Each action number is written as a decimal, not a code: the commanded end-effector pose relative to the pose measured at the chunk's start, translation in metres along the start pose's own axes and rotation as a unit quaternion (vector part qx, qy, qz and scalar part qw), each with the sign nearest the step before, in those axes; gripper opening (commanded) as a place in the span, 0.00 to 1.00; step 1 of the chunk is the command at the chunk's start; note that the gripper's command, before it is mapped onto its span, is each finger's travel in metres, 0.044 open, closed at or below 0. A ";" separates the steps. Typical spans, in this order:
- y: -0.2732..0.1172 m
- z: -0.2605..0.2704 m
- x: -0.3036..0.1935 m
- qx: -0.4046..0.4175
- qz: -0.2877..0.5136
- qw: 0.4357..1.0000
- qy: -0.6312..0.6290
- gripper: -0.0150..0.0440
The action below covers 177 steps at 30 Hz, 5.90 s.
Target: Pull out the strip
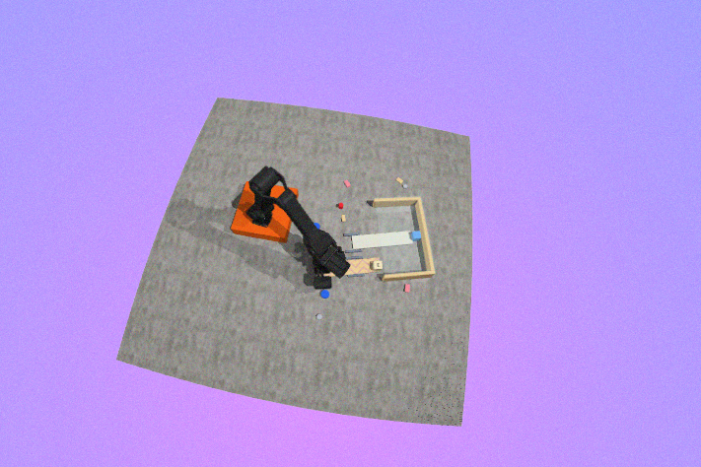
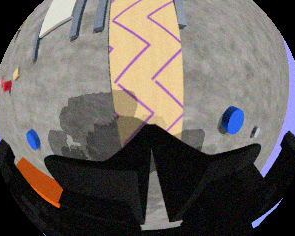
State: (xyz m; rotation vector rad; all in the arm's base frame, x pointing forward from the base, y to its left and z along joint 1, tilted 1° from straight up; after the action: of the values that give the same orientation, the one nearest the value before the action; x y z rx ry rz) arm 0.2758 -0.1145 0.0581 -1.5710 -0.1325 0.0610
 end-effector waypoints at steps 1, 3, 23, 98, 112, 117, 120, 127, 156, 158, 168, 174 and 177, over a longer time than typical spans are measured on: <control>0.006 -0.001 -0.014 0.002 0.018 1.000 0.004 0.25; 0.005 -0.002 -0.016 0.002 0.019 1.000 0.004 0.25; 0.005 -0.006 -0.035 0.001 0.019 1.000 0.004 0.25; -0.061 0.029 0.157 0.003 0.012 1.000 0.005 1.00; -0.050 0.035 0.179 0.003 0.011 1.000 0.005 0.68; -0.042 0.035 0.179 0.003 0.011 1.000 0.005 0.68; -0.037 0.035 0.179 0.003 0.011 1.000 0.005 0.68; -0.025 0.035 0.179 0.003 0.011 1.000 0.005 0.68; -0.007 0.035 0.178 0.002 0.011 1.000 0.002 0.42; -0.007 0.035 0.178 0.002 0.011 1.000 0.002 0.33; -0.031 0.042 0.151 0.003 0.012 1.000 0.004 0.25; -0.045 0.047 0.130 0.003 0.013 1.000 0.004 0.25; -0.050 0.049 0.122 0.004 0.013 1.000 0.005 0.25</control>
State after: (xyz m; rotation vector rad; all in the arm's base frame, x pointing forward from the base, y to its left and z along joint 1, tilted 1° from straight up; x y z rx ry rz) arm 0.3965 -0.0519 0.1073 -1.5671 -0.1017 0.0818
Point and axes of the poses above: the point midway between the two fingers, 35 mm back from their tips, its own y axis out along the fingers, its own z axis across the jaws, x = y × z, the point moved 7 cm from there along -y, back along the fingers, and after that the axes turned 12 degrees about y, right-handed, at the moved point
